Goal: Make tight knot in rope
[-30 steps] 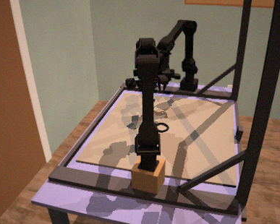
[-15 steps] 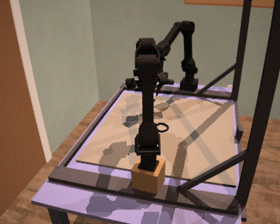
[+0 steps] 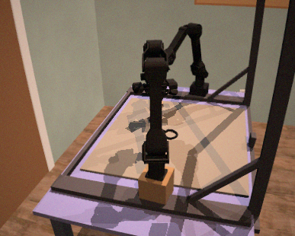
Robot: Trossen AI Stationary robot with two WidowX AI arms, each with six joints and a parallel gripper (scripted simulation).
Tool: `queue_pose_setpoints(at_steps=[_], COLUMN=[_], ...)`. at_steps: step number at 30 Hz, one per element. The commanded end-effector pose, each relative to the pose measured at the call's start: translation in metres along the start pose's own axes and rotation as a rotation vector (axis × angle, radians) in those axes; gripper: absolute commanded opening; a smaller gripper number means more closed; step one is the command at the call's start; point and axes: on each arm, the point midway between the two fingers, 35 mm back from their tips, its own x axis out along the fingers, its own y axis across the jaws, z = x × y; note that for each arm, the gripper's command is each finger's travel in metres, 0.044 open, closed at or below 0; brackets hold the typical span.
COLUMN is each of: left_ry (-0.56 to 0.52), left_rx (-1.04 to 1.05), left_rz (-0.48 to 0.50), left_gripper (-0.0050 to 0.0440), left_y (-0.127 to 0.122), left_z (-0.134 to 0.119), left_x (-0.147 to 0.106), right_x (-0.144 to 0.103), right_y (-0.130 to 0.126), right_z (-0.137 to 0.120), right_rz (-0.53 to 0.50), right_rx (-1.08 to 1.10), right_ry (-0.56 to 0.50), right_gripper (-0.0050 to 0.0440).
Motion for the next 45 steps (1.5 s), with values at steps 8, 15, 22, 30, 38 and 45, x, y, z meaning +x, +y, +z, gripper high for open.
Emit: queue_pose_setpoints(at_steps=[8, 15, 22, 30, 38, 45], left_ry=[-0.028, -0.028, -0.028, -0.028, -0.027, -0.027], left_rx=[-0.003, 0.0, 0.005, 0.008, 0.009, 0.009], left_rz=[-0.004, -0.003, -0.003, -0.002, -0.002, -0.002], left_gripper=[0.0125, 0.0125, 0.0125, 0.0125, 0.0125, 0.0125], left_y=[-0.001, -0.002, -0.001, 0.0, 0.001, 0.001], left_z=[0.005, 0.012, 0.017, 0.015, 0.013, 0.013], left_x=[0.0, 0.029, 0.09, 0.13, 0.141, 0.141], right_x=[0.0, 0.004, 0.014, 0.019, 0.021, 0.023], right_y=[-0.003, -0.002, 0.0, 0.002, 0.002, 0.002], right_z=[0.002, -0.001, -0.006, -0.01, -0.011, -0.012], right_rz=[-0.01, -0.01, -0.01, -0.01, -0.01, -0.01], right_rx=[-0.003, -0.003, -0.003, -0.003, -0.003, -0.003], right_ry=[-0.017, -0.016, -0.016, -0.016, -0.016, -0.016], right_gripper=[0.0085, 0.0085, 0.0085, 0.0085, 0.0085, 0.0085])
